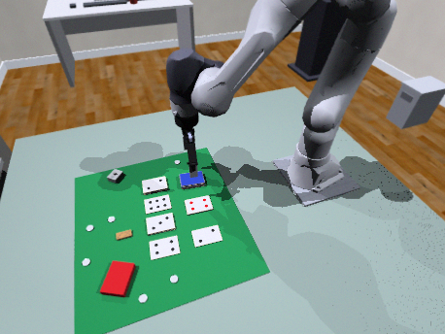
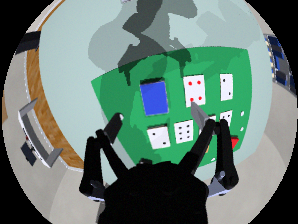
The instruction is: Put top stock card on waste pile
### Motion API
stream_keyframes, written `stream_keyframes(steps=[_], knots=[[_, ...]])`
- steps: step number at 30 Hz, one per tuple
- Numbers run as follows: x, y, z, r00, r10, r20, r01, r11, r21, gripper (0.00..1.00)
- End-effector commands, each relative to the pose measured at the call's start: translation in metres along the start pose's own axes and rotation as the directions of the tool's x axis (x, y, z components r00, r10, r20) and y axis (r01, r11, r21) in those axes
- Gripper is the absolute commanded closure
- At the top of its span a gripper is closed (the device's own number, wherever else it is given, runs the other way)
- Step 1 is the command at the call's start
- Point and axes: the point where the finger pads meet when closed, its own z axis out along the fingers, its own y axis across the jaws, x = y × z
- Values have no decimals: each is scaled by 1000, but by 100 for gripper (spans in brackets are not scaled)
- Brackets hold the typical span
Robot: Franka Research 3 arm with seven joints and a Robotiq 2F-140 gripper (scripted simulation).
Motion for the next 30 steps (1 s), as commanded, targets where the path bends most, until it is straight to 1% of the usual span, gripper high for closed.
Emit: stream_keyframes(steps=[1, 7, 9, 11, 12, 14, 18, 22, 24, 25, 30], knots=[[0, 0, 0, 1000, 13, 2, -13, 1000, 1, 0], [0, 0, 0, 1000, -12, 2, 12, 1000, 1, 0], [0, 0, 0, 998, -65, 2, 65, 998, 1, 0], [0, 0, 0, 988, -157, 1, 157, 988, 1, 0], [0, 0, 0, 976, -218, 1, 218, 976, 1, 0], [0, 0, 0, 939, -343, 1, 343, 939, 1, 0], [-1, 0, 0, 895, -446, 2, 446, 895, 1, 0], [-1, 0, 0, 839, -543, 2, 543, 839, 0, 0], [-1, 0, 0, 839, -543, 2, 543, 839, 0, 0], [-1, 0, 0, 795, -606, 2, 606, 795, -1, 0], [-1, 0, 0, 703, -711, 2, 711, 703, -3, 0]])
